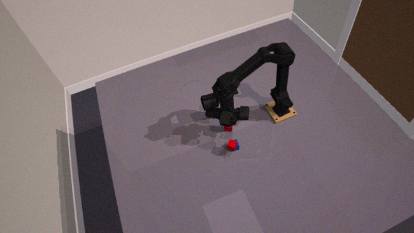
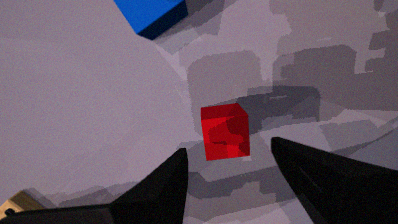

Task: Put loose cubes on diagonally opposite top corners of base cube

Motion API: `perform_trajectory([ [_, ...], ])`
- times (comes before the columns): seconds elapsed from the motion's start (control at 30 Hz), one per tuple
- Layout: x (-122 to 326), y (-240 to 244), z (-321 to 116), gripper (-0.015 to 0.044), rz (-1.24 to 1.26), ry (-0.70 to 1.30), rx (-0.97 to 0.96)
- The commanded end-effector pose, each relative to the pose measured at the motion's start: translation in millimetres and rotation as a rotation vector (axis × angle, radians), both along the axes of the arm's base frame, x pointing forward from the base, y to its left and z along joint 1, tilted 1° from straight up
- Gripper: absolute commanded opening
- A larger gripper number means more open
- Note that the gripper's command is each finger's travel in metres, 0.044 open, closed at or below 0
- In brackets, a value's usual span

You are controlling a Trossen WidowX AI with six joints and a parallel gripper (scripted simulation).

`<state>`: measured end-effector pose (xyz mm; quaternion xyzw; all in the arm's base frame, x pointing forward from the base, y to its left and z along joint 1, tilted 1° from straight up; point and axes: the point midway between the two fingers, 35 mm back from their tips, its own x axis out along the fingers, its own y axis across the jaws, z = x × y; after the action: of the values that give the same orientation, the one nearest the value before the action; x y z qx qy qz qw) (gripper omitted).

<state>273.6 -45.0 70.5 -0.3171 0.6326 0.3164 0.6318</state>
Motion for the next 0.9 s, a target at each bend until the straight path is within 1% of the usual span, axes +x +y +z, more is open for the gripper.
perform_trajectory([
  [0.0,0,-1,-5,0.0265,0.005,-0.001,-0.005],
  [0.63,0,-1,-33,0.0265,0.005,-0.001,-0.005],
  [0.83,0,-1,-33,0.0107,0.005,-0.001,-0.005],
  [0.87,0,-1,-33,0.0105,0.005,-0.001,-0.005],
])
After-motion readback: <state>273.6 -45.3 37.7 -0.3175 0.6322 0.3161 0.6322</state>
